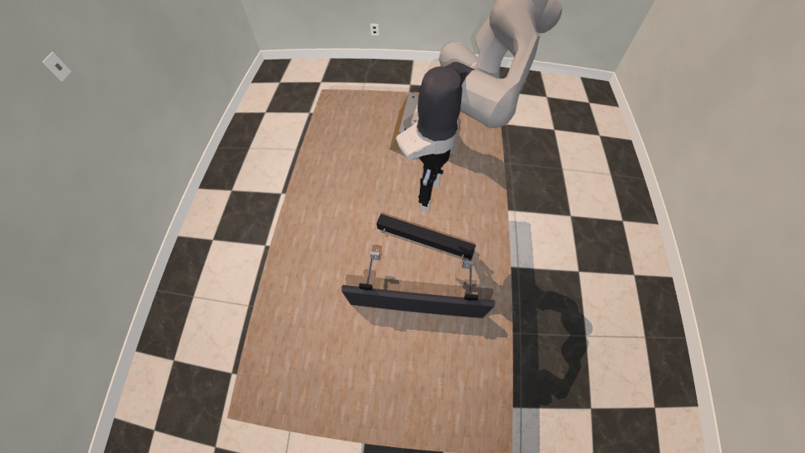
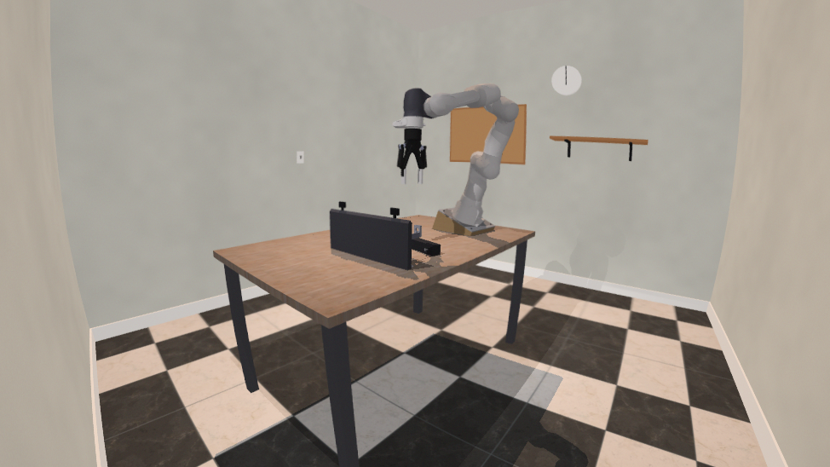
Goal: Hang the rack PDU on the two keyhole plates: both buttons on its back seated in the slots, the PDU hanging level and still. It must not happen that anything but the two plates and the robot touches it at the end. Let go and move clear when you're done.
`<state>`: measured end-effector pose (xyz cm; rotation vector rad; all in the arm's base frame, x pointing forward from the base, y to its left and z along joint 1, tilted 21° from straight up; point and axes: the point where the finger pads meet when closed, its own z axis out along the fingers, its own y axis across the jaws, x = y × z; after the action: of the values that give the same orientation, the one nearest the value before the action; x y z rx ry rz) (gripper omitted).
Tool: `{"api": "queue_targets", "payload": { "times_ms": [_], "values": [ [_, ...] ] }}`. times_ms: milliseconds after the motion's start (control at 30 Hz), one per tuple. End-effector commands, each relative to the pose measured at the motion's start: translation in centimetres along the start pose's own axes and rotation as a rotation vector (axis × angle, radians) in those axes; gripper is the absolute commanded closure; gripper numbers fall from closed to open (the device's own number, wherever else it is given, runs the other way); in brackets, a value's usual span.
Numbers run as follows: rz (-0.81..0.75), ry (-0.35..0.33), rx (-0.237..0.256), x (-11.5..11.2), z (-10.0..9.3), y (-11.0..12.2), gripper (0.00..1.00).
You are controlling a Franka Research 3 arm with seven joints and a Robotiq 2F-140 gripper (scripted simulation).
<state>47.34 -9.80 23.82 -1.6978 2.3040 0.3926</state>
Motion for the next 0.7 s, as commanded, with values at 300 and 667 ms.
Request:
{"api": "queue_targets", "payload": {
  "times_ms": [300, 667],
  "values": [
    [0.003, 0.002, 0.001, 0.1, 0.9, -0.1, 0.45],
    [0.003, 0.002, 0.001, 0.1, 5.6, -0.2, 0.45]
  ]
}}
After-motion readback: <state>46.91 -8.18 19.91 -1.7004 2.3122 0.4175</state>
